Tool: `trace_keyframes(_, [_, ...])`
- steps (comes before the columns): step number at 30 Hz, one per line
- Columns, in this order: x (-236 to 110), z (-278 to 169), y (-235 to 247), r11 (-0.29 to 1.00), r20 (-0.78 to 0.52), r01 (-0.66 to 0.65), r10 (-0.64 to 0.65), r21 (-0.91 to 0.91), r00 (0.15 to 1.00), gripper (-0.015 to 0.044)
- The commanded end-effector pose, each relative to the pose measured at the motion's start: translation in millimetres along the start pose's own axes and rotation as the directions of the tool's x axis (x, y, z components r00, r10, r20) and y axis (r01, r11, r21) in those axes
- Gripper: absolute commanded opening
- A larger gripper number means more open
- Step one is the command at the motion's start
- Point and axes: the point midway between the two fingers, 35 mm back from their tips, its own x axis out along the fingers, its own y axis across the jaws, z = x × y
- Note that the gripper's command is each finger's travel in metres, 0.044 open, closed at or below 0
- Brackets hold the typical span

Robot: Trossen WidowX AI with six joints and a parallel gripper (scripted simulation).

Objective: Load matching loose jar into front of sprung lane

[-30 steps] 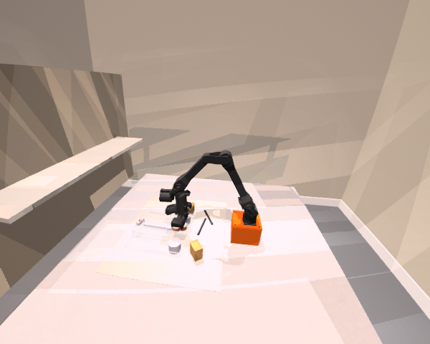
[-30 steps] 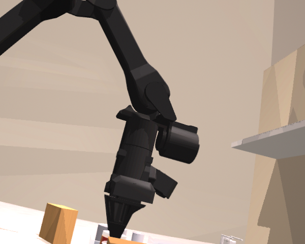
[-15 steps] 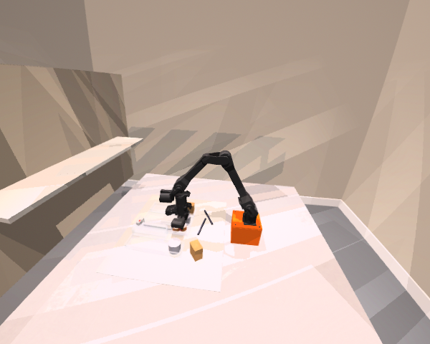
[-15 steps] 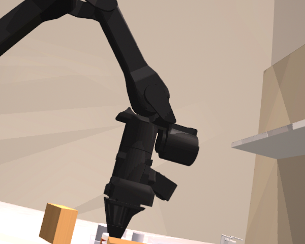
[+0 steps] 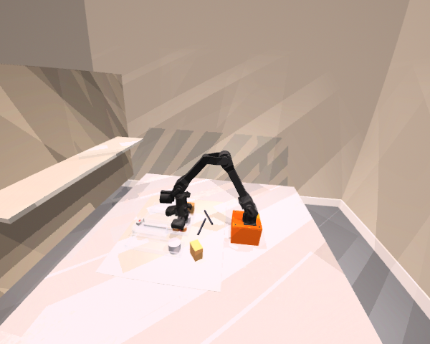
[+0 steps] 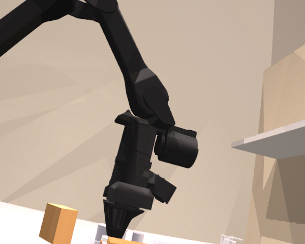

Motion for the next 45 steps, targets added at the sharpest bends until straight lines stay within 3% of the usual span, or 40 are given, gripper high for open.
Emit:
trace_keyframes(1, [-0.5, 6.9, -0.2, 1.0, 0.026, 0.001, -0.001, -0.004, 1.0, 0.0])
trace_keyframes(45, [8.1, 1.8, -0.2, 1.0, 0.025, 0.001, -0.001, -0.004, 1.0, 0.0])
